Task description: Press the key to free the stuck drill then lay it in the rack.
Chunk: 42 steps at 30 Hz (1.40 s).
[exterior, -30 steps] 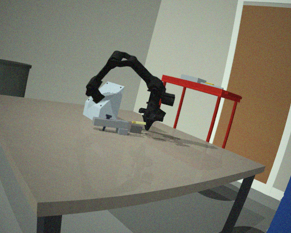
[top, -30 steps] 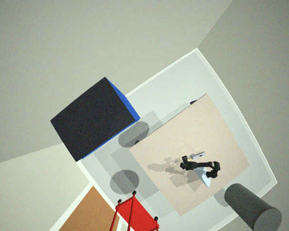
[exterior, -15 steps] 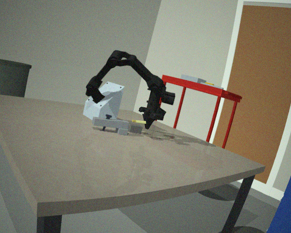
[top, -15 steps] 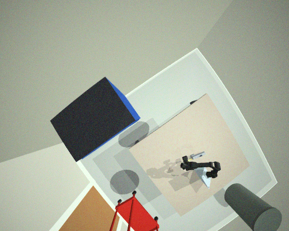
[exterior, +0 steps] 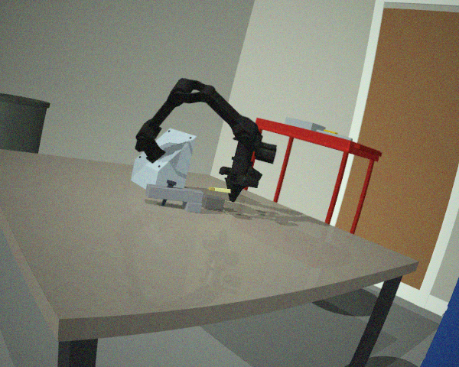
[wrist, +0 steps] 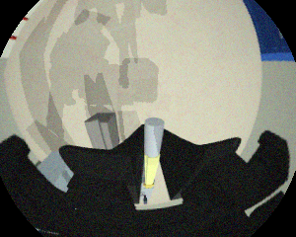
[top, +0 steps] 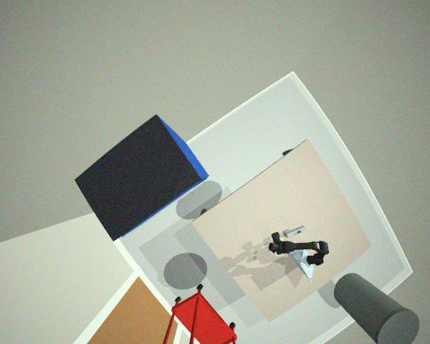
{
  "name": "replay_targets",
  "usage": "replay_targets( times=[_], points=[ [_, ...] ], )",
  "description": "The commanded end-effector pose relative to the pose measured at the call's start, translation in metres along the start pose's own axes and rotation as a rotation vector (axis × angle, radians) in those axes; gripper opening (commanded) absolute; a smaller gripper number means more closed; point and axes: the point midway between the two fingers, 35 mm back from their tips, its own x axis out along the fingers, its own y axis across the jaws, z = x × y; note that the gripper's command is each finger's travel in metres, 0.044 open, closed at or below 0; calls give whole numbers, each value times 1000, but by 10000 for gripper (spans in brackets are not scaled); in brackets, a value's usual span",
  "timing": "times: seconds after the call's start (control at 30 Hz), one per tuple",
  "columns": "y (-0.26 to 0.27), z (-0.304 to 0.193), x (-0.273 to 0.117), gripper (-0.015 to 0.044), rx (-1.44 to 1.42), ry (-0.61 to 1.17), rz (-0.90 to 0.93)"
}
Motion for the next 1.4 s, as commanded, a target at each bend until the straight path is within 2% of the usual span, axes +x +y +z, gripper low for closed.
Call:
replay_targets(
  times=[0.0,0.93,1.37],
  points=[
    [0,1,-3,0,4,-4,3],
    [1,2,-14,0,4,-5,3],
    [21,4,-9,0,3,-5,4]
  ],
)
